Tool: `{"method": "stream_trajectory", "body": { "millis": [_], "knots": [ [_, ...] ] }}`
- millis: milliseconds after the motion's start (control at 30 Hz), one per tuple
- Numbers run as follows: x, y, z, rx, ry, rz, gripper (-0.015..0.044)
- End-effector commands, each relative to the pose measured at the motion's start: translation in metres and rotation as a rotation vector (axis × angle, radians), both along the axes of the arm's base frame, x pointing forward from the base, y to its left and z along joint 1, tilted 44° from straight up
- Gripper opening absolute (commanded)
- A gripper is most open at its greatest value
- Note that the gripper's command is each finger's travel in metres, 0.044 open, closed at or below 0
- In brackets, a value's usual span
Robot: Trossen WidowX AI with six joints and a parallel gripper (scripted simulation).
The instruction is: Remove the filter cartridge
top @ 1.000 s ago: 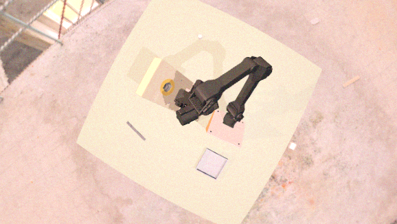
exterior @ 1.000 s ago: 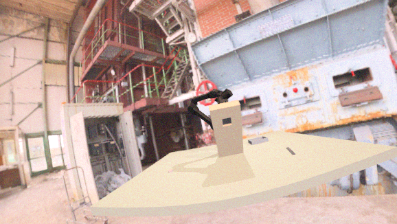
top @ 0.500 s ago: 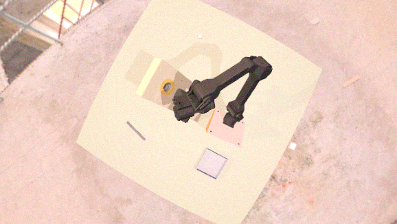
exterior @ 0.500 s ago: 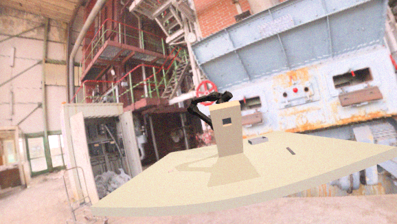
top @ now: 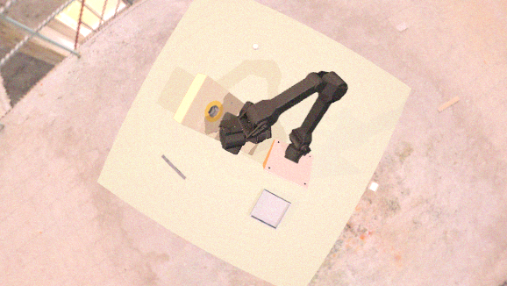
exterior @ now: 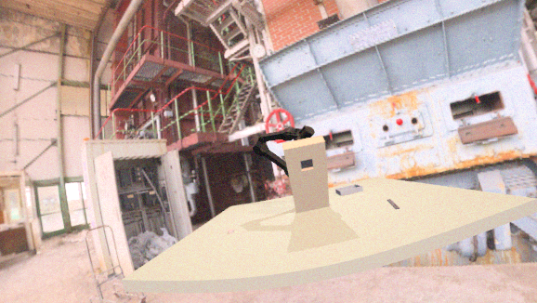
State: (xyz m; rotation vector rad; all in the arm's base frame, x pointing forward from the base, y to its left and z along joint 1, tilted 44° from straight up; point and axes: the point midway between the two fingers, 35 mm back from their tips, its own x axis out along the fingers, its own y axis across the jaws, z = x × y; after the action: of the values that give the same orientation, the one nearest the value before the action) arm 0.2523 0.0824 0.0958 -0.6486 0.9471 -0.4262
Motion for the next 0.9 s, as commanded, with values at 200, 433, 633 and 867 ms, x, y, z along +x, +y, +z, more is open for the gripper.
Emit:
{"method": "stream_trajectory", "body": {
  "millis": [200, 433, 633, 867],
  "knots": [
    [0.0, 0.0, 0.0, 0.0, 0.0, 0.0, 0.0212],
    [0.0, 0.0, 0.0, 0.0, 0.0, 0.0, 0.0107],
    [0.009, 0.009, 0.011, -0.003, -0.001, 0.001, 0.0],
    [0.011, 0.019, 0.02, -0.002, 0.001, 0.002, 0.0]
  ]
}}
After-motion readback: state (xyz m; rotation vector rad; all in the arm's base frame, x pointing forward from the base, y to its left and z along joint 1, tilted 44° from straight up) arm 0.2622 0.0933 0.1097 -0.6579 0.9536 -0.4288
